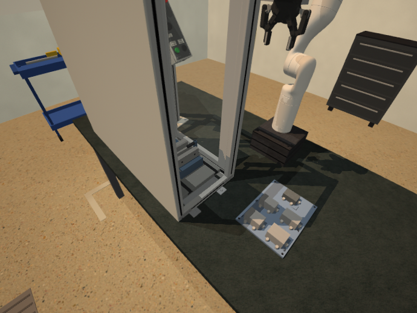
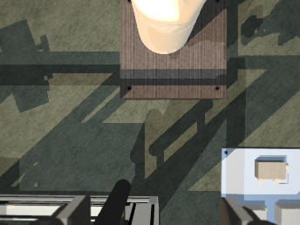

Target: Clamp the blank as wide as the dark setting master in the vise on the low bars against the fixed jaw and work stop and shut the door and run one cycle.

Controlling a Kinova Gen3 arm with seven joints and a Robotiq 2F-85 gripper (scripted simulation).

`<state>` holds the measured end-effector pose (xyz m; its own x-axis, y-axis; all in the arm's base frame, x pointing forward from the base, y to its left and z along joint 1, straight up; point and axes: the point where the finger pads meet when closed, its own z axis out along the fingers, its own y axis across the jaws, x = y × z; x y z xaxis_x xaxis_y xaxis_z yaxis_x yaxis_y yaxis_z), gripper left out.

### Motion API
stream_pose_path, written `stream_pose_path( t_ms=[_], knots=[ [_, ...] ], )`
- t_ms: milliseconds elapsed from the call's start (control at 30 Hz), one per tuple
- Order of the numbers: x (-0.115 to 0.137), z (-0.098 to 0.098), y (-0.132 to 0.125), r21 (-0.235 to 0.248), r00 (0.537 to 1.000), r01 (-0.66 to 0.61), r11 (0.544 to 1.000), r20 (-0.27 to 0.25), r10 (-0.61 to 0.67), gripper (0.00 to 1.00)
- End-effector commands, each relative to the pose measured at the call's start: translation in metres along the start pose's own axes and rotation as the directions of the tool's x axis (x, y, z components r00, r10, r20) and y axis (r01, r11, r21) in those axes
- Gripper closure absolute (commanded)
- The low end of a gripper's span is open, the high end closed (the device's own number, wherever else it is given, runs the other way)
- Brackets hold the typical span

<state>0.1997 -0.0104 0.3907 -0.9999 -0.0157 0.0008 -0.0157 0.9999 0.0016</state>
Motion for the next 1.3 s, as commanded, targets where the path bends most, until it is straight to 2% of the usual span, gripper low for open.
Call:
stream_pose_path(
  t_ms=[0,333,500,900,1067,1267],
  knots=[
    [-0.001,-0.004,-0.027,-0.003,1.000,0.002,1.000,0.001,-0.002,0.20],
    [-0.001,-0.004,-0.027,-0.003,1.000,0.002,1.000,0.001,-0.002,0.20],
    [-0.001,-0.009,-0.059,-0.003,1.000,0.002,1.000,0.001,-0.002,0.20],
    [-0.001,-0.009,-0.059,-0.003,1.000,0.002,1.000,0.001,-0.002,0.20],
    [-0.001,-0.009,-0.059,-0.003,0.994,0.002,1.000,0.106,-0.002,0.20],
    [-0.001,-0.009,-0.059,-0.003,0.994,0.002,1.000,0.106,-0.002,0.20]
  ],
)
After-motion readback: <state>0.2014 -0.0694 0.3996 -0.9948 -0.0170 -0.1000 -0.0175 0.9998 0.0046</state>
